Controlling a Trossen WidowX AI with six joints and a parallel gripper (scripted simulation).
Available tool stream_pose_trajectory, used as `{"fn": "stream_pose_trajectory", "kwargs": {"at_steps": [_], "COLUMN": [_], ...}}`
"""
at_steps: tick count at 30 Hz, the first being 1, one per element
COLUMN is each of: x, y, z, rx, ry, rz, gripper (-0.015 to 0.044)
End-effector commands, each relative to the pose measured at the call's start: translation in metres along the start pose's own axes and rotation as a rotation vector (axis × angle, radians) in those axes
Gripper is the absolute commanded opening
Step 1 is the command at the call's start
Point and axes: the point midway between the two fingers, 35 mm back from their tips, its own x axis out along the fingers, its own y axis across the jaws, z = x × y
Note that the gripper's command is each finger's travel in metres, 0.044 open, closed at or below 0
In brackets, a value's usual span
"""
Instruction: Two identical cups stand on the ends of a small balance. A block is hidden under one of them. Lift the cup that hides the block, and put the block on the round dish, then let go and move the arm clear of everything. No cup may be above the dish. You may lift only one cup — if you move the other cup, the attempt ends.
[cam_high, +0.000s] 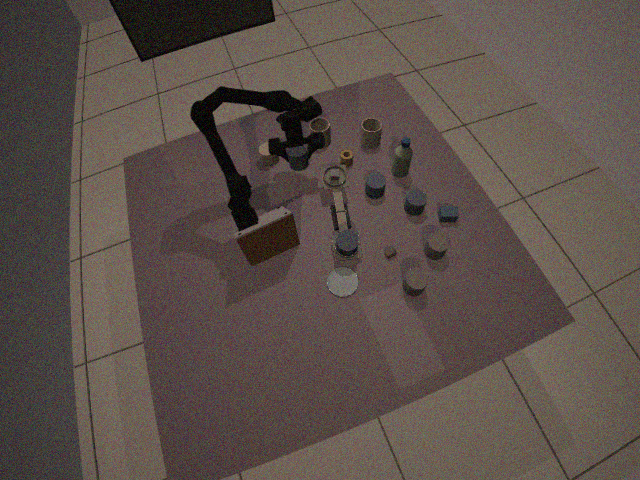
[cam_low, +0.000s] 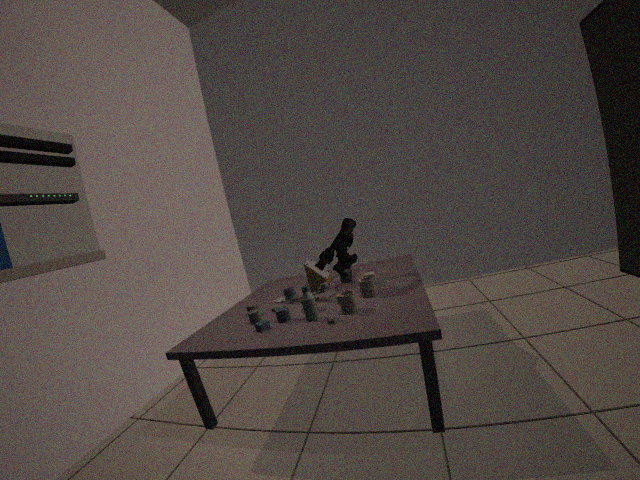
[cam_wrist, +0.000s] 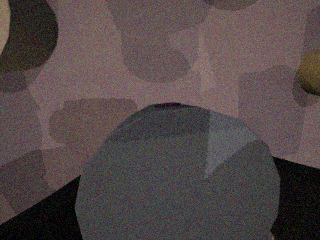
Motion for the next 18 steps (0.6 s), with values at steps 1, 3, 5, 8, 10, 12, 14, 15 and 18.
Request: {"fn": "stream_pose_trajectory", "kwargs": {"at_steps": [1, 3, 5, 8, 10, 12, 14, 15, 18], "x": [0.008, 0.008, 0.011, 0.02, 0.029, 0.04, 0.045, 0.047, 0.047], "y": [0.023, 0.024, 0.024, 0.024, 0.024, 0.024, 0.024, 0.025, 0.025], "z": [0.007, 0.007, 0.007, 0.007, 0.007, 0.008, 0.008, 0.008, 0.008], "rx": [-0.015, -0.015, -0.016, -0.016, -0.016, -0.016, -0.016, -0.016, -0.016], "ry": [-0.02, -0.021, -0.021, -0.02, -0.021, -0.022, -0.023, -0.023, -0.023], "rz": [0.005, 0.006, 0.006, 0.005, 0.006, 0.006, 0.006, 0.006, 0.006], "gripper": [0.0, 0.0, 0.0, 0.0, 0.0, 0.0, 0.0, 0.0, 0.0]}}
